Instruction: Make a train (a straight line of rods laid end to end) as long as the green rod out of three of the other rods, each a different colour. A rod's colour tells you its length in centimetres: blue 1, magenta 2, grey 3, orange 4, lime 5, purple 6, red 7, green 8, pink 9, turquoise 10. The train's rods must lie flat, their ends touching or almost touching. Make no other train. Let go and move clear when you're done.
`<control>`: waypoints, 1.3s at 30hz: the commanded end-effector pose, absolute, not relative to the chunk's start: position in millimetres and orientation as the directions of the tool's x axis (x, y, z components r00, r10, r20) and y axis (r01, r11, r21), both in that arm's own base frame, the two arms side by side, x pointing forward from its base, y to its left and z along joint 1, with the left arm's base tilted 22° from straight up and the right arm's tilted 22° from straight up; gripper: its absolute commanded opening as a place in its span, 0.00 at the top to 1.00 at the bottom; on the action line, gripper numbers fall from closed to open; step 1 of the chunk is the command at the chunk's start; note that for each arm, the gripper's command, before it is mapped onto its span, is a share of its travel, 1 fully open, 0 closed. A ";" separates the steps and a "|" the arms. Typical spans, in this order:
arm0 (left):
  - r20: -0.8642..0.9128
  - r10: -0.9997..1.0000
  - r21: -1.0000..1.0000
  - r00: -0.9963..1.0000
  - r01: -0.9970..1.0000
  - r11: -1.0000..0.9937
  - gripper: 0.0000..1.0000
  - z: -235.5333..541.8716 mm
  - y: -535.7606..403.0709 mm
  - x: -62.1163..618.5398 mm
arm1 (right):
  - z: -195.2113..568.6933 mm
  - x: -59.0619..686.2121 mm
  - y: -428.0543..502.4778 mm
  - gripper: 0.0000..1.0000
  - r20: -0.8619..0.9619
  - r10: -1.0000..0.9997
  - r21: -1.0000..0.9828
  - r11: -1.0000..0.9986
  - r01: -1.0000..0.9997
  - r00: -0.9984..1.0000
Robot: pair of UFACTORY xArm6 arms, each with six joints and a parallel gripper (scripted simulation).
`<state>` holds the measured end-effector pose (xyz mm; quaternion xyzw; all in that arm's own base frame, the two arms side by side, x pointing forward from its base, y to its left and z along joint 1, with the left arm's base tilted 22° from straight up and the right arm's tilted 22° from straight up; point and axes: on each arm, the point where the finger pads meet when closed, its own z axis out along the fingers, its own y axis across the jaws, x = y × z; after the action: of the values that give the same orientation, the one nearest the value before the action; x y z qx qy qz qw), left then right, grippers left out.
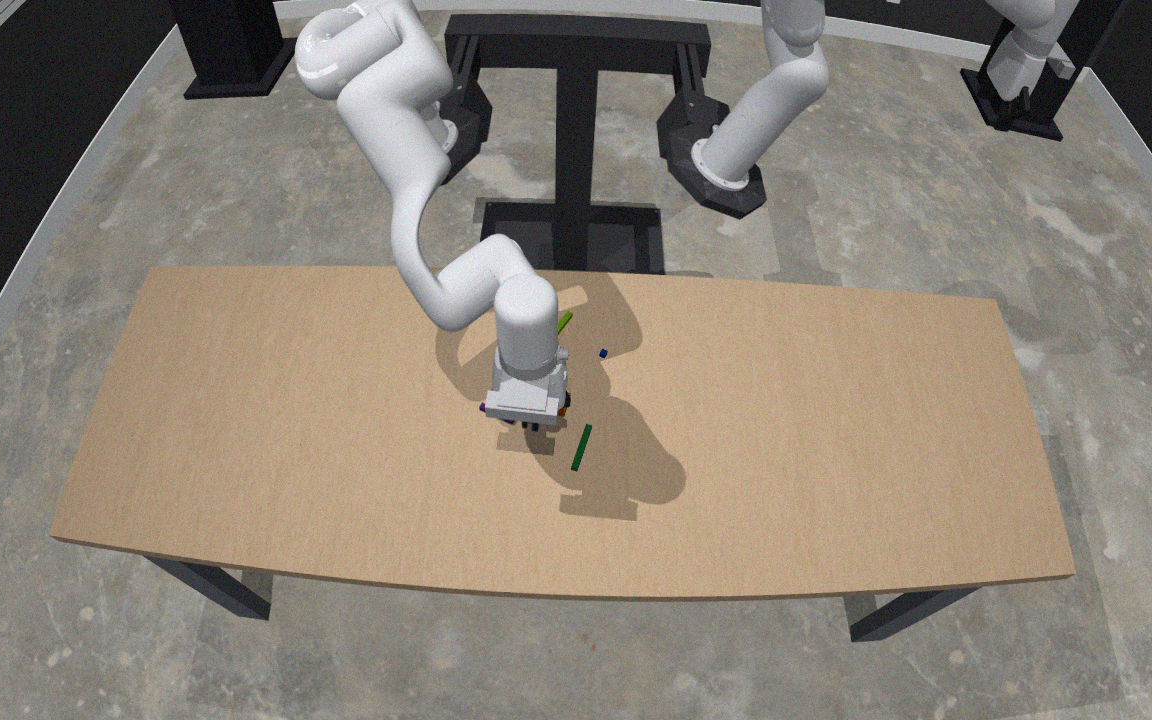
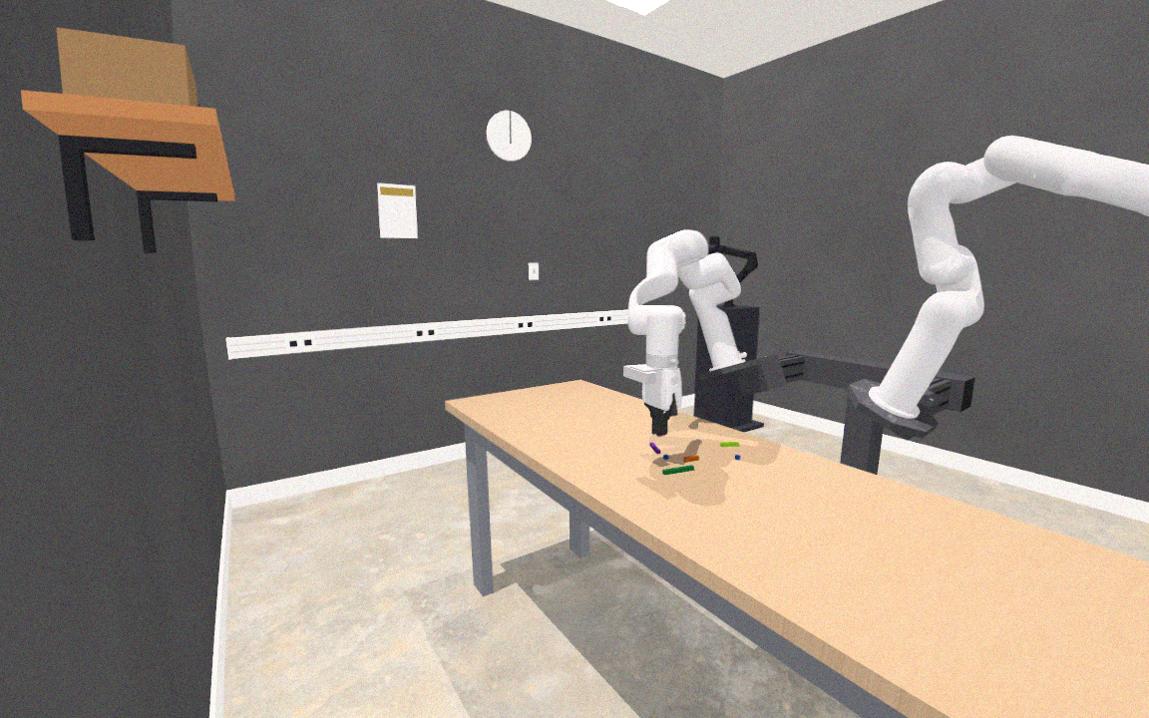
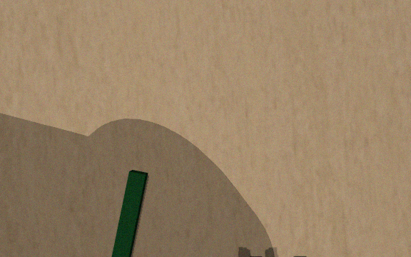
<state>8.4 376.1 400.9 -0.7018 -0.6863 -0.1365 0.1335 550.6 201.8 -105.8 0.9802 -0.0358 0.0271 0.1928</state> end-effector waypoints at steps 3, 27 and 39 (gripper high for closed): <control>0.380 0.925 0.000 0.021 1.000 -0.022 0.00 403.1 376.4 8.4 | -122.3 555.4 196.8 0.94 0.075 -0.058 0.371 -0.925 -0.082 0.996; 0.380 0.925 0.000 0.021 1.000 -0.022 0.00 403.1 376.4 8.4 | -152.3 557.4 184.8 0.94 0.075 -0.058 0.372 -0.925 -0.082 0.996; 0.380 0.925 0.000 0.021 1.000 -0.022 0.00 403.1 376.4 8.4 | -152.3 557.4 184.8 0.94 0.075 -0.058 0.372 -0.925 -0.082 0.996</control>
<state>8.4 376.1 400.9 -0.7018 -0.6863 -0.1365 0.1335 555.3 183.0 -154.7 0.9803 -0.0357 0.0287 0.1921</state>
